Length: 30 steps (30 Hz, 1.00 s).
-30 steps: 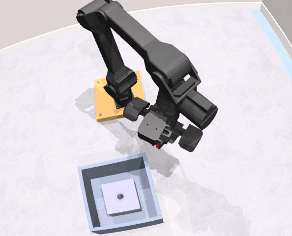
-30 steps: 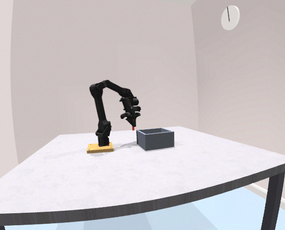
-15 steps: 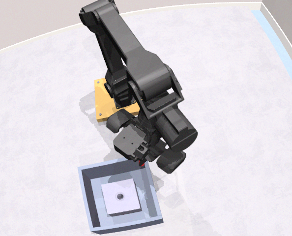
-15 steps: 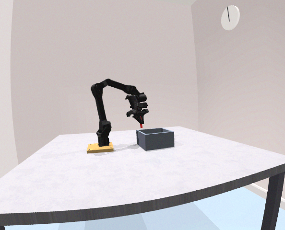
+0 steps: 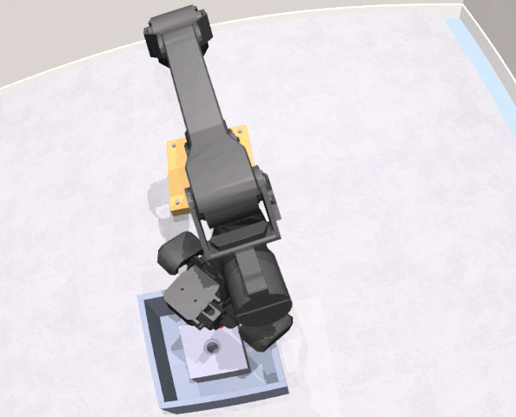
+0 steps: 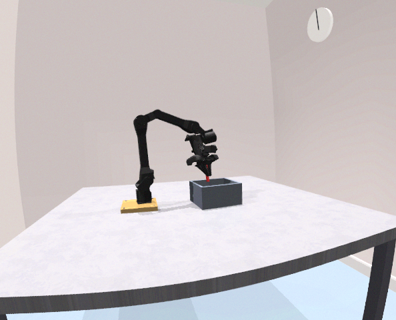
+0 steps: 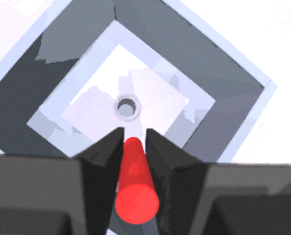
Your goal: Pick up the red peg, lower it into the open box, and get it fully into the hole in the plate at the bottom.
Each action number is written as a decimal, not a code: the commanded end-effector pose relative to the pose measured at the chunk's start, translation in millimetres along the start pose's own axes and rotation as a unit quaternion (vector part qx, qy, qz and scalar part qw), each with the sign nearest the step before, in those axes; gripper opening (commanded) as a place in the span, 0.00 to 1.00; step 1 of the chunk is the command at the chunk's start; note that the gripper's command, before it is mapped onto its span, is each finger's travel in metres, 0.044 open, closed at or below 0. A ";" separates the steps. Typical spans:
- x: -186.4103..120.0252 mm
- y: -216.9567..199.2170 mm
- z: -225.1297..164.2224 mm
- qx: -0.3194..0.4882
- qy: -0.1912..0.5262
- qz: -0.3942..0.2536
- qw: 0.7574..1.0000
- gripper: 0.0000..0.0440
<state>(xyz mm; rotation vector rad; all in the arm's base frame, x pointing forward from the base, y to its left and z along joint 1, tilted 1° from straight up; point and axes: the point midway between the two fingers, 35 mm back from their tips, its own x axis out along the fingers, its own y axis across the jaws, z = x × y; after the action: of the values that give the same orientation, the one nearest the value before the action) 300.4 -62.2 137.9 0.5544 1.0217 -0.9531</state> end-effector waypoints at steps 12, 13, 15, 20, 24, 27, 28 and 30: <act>45.8 6.4 19.9 -0.047 0.032 0.012 0.998 0.01; 49.1 6.6 18.9 -0.052 0.036 0.012 0.998 0.03; 56.0 7.0 16.4 -0.062 0.046 0.013 0.997 0.11; 68.9 9.2 17.1 -0.077 0.064 0.014 0.995 0.34; 70.5 16.2 25.2 -0.089 0.066 0.024 0.993 0.47; 68.7 22.7 29.7 -0.093 0.072 0.031 0.993 0.64; 67.8 25.3 31.0 -0.095 0.075 0.035 0.992 0.70; 65.6 31.1 33.8 -0.097 0.080 0.042 0.991 0.82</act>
<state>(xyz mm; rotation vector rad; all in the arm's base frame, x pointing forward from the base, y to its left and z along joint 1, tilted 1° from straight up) 348.8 -100.1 89.4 0.5081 1.2046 -0.7584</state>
